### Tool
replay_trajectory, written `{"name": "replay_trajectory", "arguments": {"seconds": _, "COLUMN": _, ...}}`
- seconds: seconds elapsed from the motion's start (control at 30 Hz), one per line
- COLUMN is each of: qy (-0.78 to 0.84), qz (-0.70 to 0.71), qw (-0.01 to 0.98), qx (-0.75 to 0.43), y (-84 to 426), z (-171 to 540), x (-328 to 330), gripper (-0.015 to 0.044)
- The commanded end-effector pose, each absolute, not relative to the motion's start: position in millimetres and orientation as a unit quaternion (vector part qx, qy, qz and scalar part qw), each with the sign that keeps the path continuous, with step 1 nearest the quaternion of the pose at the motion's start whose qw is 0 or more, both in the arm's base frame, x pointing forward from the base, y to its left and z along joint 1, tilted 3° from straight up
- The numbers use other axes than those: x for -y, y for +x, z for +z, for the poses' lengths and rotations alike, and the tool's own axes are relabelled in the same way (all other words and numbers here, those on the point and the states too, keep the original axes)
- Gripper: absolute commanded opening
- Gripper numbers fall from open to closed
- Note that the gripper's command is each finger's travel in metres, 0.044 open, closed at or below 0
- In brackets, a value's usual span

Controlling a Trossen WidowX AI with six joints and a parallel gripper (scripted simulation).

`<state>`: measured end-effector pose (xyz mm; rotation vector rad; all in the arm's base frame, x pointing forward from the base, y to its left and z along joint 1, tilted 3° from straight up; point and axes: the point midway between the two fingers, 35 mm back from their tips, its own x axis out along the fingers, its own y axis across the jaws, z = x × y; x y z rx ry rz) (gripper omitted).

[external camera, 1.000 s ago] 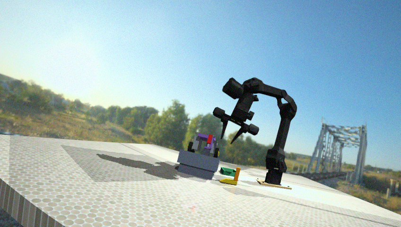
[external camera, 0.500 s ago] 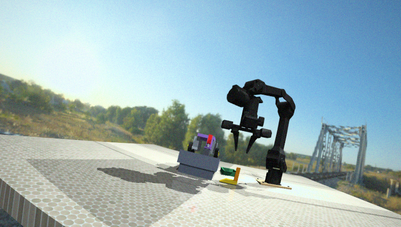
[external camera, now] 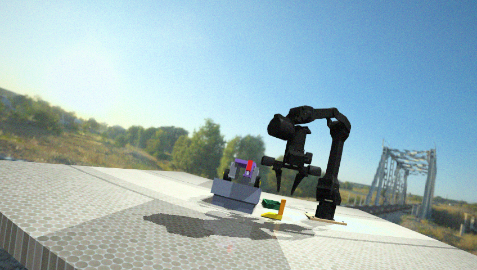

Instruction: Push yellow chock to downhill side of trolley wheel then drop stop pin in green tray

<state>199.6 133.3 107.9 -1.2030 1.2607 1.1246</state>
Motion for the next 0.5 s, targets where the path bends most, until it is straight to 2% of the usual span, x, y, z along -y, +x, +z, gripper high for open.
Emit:
{"name": "replay_trajectory", "arguments": {"seconds": 0.0, "qy": -0.497, "qz": 0.469, "qw": 0.508, "qx": -0.525, "y": 198.2, "z": 103.4, "x": -133.4, "gripper": 0.0190}}
{"name": "replay_trajectory", "arguments": {"seconds": 0.47, "qy": -0.497, "qz": 0.469, "qw": 0.508, "qx": -0.525, "y": 198.8, "z": 81.7, "x": -132.5, "gripper": 0.0190}}
